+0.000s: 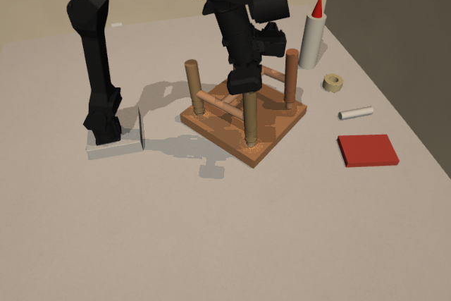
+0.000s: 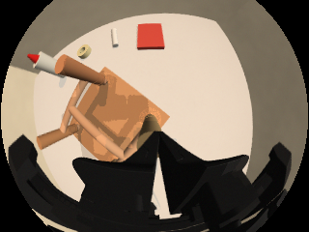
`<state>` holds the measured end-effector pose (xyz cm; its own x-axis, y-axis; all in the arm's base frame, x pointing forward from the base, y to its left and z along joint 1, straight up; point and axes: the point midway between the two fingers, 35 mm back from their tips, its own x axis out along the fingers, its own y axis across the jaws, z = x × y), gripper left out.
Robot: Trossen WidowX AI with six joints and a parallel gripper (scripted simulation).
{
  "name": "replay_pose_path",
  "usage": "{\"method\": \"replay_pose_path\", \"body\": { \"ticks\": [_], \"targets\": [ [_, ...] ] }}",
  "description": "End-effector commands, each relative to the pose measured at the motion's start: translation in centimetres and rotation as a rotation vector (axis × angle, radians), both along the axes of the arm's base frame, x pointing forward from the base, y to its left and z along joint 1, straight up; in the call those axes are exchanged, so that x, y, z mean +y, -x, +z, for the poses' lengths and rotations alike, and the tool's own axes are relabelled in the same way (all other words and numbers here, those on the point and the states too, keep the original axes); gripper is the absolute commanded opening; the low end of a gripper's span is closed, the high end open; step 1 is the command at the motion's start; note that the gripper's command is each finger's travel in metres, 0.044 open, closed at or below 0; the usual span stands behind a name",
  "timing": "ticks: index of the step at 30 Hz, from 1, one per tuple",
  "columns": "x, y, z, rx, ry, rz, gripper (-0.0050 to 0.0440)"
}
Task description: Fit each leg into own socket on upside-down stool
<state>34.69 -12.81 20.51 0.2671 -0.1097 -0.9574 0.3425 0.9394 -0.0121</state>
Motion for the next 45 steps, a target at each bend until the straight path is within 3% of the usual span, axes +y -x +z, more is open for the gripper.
{"method": "replay_pose_path", "body": {
  "ticks": [1, 18, 45],
  "targets": [
    [0.4, -0.1, -2.0, 0.032, -0.025, 0.007, 0.0000],
    [0.4, -0.1, -3.4, 0.032, -0.025, 0.007, 0.0000],
    [0.4, -0.1, -3.6, 0.032, -0.025, 0.007, 0.0000]
  ]
}}
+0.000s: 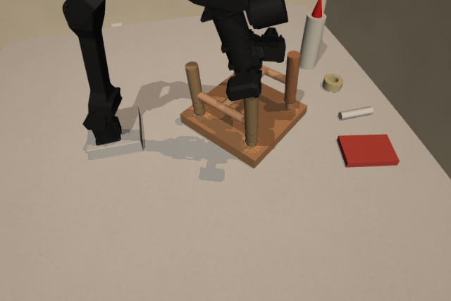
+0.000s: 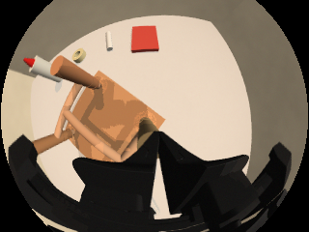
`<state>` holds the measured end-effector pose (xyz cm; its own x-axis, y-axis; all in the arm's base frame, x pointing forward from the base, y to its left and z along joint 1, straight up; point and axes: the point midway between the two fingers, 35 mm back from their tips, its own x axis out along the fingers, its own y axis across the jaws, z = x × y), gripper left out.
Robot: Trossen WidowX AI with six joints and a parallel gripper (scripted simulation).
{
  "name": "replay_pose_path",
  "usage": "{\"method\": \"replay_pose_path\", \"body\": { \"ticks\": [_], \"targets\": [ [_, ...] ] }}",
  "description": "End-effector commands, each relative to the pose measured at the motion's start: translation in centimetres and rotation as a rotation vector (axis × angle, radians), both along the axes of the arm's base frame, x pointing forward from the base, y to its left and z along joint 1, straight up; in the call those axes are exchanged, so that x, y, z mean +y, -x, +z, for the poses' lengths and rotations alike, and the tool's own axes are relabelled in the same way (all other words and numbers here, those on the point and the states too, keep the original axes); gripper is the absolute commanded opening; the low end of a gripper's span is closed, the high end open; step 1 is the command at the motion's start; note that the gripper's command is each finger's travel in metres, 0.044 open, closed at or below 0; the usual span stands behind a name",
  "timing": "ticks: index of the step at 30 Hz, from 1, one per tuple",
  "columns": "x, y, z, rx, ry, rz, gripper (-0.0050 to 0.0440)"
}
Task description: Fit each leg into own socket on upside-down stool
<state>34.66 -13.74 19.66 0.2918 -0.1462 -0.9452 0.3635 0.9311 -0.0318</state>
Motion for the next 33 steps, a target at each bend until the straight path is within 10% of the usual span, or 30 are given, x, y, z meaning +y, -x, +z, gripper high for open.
{"method": "replay_pose_path", "body": {
  "ticks": [1, 33],
  "targets": [
    [1.32, -0.13, -2.76, 0.061, -0.057, 0.028, 0.0000],
    [1.32, -0.13, -3.08, 0.061, -0.057, 0.028, 0.0000]
  ]
}}
